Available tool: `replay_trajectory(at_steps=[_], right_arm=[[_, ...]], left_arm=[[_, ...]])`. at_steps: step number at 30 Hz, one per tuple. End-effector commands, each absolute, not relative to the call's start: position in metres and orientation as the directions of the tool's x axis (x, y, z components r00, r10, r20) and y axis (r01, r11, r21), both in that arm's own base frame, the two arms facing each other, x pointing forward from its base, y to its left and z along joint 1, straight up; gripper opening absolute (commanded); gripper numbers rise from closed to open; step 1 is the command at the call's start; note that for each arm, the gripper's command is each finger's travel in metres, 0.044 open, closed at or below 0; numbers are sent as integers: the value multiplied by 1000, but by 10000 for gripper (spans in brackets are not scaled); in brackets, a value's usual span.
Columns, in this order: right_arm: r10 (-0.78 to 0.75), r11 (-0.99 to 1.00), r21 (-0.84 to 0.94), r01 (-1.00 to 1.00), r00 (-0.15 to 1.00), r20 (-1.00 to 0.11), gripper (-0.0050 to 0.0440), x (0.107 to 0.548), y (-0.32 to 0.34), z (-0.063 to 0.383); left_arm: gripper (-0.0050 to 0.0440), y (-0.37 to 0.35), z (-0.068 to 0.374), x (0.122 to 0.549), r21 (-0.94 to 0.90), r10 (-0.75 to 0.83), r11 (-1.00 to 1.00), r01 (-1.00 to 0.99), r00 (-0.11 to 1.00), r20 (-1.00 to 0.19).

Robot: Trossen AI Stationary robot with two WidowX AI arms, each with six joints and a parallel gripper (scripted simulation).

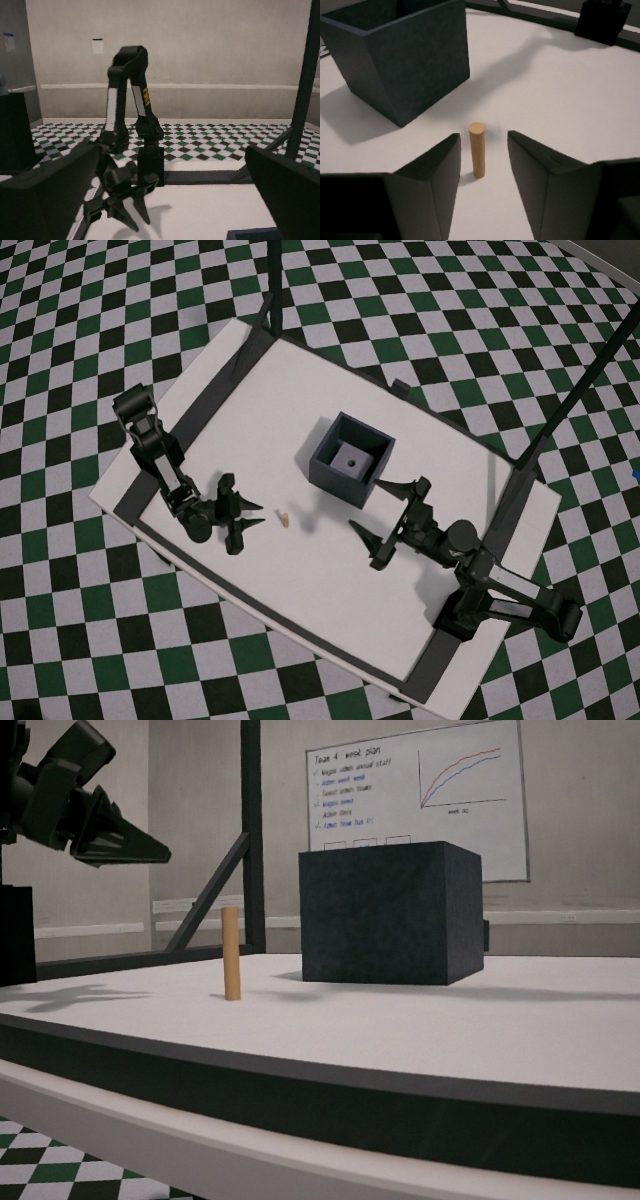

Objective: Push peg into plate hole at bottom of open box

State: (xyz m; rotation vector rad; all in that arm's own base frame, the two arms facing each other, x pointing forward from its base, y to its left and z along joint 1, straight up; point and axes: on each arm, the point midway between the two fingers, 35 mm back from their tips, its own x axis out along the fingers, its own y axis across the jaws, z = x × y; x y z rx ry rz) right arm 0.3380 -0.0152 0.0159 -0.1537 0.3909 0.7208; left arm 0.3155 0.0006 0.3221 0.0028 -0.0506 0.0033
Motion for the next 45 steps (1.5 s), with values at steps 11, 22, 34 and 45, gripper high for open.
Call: replay_trajectory(at_steps=[11,22,34,45], right_arm=[[462,828,-124,-547,790,-402,126,371,-14,86],[271,925,-184,-332,917,-293,126,378,-5,182],[133,978,-142,-151,983,-125,126,357,1,262],[-1,1000,1,1,998,60,126,313,2,333]], left_arm=[[440,-1,333,315,0,-3,1000,3,997,72],[125,-2,334,315,-2,-7,1000,7,997,73],[125,-2,334,315,-3,-7,1000,7,997,73],[125,-1,334,315,-4,-6,1000,7,997,74]])
